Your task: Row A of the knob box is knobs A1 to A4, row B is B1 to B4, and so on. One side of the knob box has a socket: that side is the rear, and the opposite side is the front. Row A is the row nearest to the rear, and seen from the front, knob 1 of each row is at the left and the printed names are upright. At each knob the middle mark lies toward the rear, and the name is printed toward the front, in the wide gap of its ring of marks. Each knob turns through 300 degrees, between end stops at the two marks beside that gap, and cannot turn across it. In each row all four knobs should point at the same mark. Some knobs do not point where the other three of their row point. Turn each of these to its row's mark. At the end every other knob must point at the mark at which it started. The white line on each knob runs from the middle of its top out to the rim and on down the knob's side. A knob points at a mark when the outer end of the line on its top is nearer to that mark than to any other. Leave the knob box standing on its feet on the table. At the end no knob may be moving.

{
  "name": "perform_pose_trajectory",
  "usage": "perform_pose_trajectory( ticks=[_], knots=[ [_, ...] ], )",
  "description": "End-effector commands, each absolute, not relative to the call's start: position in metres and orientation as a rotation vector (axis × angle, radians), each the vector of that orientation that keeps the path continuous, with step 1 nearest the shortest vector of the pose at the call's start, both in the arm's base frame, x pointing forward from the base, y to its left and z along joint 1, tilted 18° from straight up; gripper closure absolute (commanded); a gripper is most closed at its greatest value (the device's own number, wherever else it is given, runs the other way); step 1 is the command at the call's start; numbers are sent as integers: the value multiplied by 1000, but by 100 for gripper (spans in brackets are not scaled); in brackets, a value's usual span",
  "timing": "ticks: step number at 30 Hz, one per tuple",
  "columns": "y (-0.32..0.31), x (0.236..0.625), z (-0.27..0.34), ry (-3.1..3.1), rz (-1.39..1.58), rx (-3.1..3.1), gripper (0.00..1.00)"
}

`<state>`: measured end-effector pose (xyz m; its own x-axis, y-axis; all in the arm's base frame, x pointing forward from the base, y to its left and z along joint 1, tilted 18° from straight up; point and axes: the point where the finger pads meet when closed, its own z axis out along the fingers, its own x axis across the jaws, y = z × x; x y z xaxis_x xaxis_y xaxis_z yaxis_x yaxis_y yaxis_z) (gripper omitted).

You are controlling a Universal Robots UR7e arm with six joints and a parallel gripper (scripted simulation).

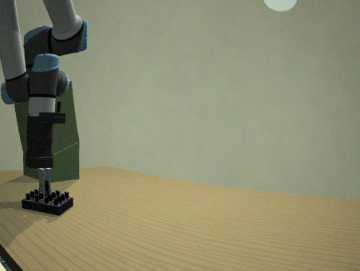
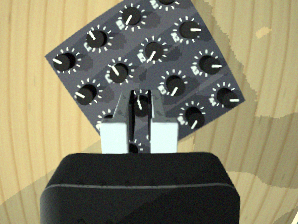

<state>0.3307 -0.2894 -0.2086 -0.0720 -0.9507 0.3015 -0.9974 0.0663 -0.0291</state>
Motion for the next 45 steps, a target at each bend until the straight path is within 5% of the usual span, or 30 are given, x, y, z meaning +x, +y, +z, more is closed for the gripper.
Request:
perform_pose_trajectory(
  ticks=[1,38,39,45],
  knots=[
    [-292,332,-207,-2025,331,2091,70],
    [-291,331,-208,-1867,303,2218,70],
    [-291,331,-208,-1867,303,2218,54],
    [-291,331,-208,-1867,303,2218,54]
  ],
)
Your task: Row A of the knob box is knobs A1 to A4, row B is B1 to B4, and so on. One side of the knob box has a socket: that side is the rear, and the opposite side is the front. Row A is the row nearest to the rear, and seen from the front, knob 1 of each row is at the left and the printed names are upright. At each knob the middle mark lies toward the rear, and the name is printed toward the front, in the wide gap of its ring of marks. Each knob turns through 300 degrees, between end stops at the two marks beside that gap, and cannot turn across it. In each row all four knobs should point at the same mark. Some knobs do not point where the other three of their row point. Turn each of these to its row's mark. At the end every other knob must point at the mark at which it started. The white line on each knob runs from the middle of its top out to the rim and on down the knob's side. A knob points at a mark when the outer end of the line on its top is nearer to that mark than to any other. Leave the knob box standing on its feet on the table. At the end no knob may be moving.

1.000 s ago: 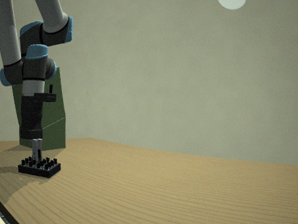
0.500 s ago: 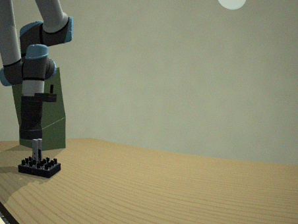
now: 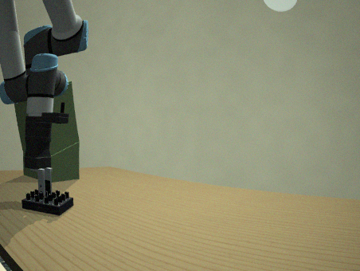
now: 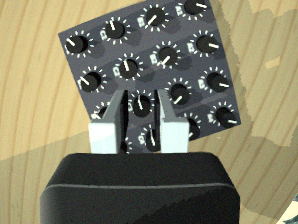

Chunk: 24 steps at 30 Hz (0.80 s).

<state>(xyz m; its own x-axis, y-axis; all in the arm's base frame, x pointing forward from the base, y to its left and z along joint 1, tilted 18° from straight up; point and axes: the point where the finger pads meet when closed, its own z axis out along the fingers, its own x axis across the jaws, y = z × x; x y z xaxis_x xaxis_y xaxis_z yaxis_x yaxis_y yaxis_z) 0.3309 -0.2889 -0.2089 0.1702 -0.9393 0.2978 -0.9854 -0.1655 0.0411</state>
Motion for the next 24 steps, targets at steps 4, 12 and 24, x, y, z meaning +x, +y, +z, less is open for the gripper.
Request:
perform_pose_trajectory(
  ticks=[4,12,24],
  knots=[
    [-291,331,-208,-1867,303,2218,54],
    [-291,331,-208,-1867,303,2218,54],
    [-285,331,-197,-1865,300,2221,54]
  ],
)
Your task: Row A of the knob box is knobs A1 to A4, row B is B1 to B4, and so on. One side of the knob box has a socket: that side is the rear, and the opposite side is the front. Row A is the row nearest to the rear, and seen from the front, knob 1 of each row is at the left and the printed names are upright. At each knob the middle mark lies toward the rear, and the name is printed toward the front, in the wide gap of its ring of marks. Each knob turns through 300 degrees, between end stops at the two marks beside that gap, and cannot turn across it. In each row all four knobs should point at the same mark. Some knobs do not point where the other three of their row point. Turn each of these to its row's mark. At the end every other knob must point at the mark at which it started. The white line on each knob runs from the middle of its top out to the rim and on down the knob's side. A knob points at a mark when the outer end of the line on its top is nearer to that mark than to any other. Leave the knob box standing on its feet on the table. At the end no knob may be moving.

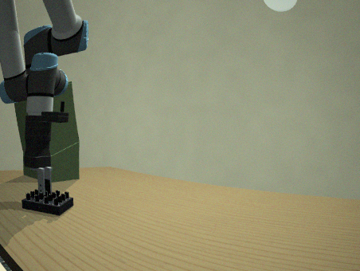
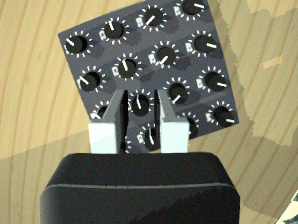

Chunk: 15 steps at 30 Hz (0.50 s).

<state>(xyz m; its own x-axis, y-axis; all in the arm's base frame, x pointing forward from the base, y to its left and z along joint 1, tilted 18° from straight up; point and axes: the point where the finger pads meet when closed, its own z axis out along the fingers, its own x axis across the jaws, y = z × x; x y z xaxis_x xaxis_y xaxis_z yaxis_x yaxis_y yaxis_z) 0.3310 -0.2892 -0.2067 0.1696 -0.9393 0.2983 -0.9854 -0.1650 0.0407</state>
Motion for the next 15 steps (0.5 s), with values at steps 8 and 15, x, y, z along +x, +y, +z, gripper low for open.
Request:
perform_pose_trajectory(
  ticks=[8,15],
  knots=[
    [-280,331,-181,-1865,300,2221,54],
    [-277,331,-172,-1865,300,2221,54]
  ],
)
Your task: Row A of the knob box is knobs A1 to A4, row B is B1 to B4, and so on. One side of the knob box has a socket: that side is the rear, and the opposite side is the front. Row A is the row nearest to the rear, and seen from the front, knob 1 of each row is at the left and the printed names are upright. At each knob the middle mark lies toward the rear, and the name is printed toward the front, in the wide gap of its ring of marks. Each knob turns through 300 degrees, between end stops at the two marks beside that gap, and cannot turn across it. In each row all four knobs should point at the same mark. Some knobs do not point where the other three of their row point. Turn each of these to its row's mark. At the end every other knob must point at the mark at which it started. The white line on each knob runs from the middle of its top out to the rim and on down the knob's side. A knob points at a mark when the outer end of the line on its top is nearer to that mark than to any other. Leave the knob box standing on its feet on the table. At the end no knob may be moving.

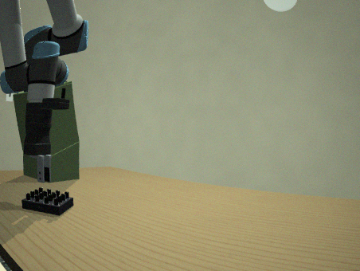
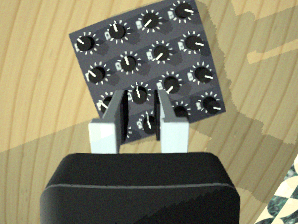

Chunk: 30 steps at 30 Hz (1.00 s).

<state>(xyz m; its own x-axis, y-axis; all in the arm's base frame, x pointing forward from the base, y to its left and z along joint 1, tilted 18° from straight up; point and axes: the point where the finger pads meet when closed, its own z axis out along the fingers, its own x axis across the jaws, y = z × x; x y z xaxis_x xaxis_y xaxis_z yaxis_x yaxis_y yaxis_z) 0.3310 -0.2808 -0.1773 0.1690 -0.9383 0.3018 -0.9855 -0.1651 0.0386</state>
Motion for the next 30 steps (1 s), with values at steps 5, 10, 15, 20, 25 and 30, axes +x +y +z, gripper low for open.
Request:
perform_pose_trajectory(
  ticks=[5,10,15,20,25,30],
  knots=[
    [-278,331,-172,-1866,301,2220,54],
    [-278,331,-172,-1866,300,2220,54],
    [-278,331,-172,-1866,301,2220,0],
    [-276,330,-170,-1866,300,2221,0],
    [-274,330,-164,-1865,300,2221,0],
    [-272,330,-158,-1865,300,2221,0]
  ],
)
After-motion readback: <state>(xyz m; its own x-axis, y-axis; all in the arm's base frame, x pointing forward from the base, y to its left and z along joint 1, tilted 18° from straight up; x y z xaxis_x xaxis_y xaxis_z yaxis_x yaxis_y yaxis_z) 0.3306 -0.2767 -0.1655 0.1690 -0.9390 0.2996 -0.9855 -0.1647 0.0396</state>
